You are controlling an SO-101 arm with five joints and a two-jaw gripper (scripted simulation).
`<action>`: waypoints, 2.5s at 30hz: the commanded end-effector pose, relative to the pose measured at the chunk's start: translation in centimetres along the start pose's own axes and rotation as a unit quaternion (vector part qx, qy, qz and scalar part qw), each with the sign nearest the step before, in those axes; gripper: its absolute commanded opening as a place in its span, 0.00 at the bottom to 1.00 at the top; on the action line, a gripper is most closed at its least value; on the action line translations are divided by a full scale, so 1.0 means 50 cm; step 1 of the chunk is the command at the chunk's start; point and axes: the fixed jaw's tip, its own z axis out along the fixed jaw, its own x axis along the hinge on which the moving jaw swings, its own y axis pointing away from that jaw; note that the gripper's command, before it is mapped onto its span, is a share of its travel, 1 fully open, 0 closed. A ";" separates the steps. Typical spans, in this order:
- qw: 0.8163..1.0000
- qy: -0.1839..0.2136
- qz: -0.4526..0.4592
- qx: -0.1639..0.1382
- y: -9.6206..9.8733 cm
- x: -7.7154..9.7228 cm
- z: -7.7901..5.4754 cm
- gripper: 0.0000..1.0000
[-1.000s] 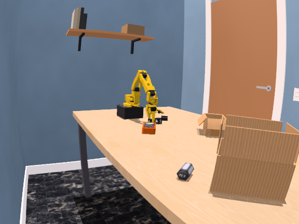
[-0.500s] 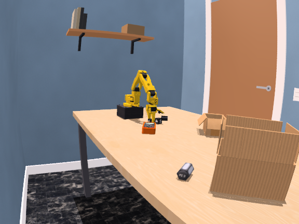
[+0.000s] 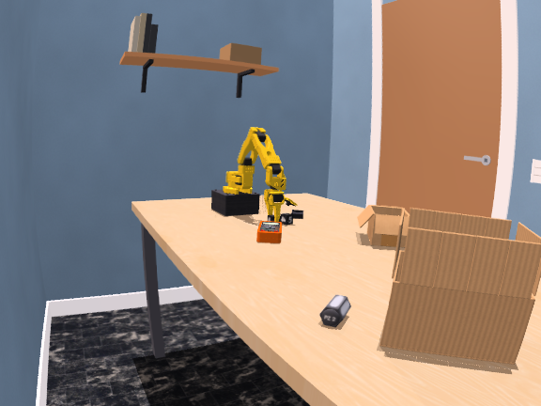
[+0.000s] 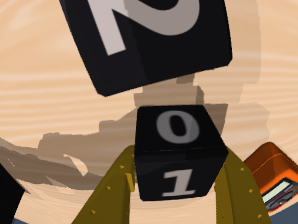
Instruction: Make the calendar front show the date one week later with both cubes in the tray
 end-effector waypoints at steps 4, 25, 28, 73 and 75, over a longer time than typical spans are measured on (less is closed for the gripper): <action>1.000 0.000 0.000 -0.008 0.003 0.004 0.003 0.11; 1.000 0.000 0.000 -0.008 0.003 0.004 0.003 0.00; 1.000 0.000 0.000 -0.008 0.003 0.004 -0.002 0.00; 1.000 0.000 0.000 -0.008 0.005 0.004 -0.104 0.00; 1.000 0.000 0.000 -0.008 0.005 0.004 -0.106 0.00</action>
